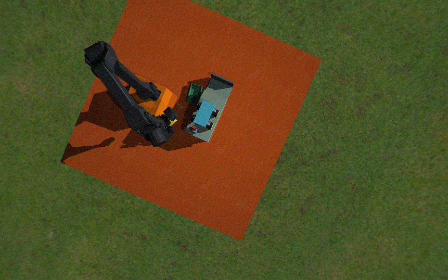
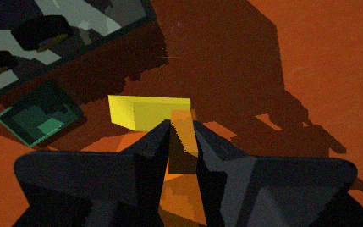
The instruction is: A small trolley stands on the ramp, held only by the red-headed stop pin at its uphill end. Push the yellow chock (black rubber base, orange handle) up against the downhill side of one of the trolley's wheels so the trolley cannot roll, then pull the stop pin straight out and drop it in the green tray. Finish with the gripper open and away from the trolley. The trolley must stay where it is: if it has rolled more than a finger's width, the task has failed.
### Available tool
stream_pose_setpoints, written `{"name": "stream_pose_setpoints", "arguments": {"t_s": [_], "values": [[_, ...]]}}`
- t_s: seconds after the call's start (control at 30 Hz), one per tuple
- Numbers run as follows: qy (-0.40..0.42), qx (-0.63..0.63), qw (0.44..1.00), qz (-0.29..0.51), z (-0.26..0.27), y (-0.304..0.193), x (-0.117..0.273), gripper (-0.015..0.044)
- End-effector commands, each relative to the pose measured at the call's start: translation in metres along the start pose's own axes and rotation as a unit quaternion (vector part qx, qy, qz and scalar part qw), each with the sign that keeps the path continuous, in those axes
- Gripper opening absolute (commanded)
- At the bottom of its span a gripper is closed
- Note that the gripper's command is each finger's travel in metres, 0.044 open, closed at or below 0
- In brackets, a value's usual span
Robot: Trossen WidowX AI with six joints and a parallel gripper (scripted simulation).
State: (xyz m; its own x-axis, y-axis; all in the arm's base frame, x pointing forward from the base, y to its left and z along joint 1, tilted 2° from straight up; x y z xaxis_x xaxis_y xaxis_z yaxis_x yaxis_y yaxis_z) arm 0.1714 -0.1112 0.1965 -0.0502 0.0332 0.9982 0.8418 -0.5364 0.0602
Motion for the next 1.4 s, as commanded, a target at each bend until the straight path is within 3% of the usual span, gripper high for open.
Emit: {"name": "stream_pose_setpoints", "arguments": {"t_s": [0.0,0.67,1.37], "values": [[0.001,0.084,0.996,0.000,-0.0001,-0.0005,0.0003,0.0000],[0.001,0.387,0.922,0.000,-0.0002,-0.0005,0.0003,0.0000],[0.002,0.686,0.727,0.000,-0.0002,-0.0003,0.0002,0.0000]]}}
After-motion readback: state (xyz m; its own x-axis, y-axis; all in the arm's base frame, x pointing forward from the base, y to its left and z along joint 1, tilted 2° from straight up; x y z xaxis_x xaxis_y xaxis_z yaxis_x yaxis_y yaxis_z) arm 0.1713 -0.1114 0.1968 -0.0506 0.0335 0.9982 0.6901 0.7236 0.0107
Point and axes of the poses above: the point midway between the two fingers, 35 mm back from their tips, its own x axis back along the fingers, its own z axis across the jaws, y = z × x, the point moved 8 cm from there along x, back along the fingers, and after that the axes turned 14 degrees about -x, right-handed, at the moved point
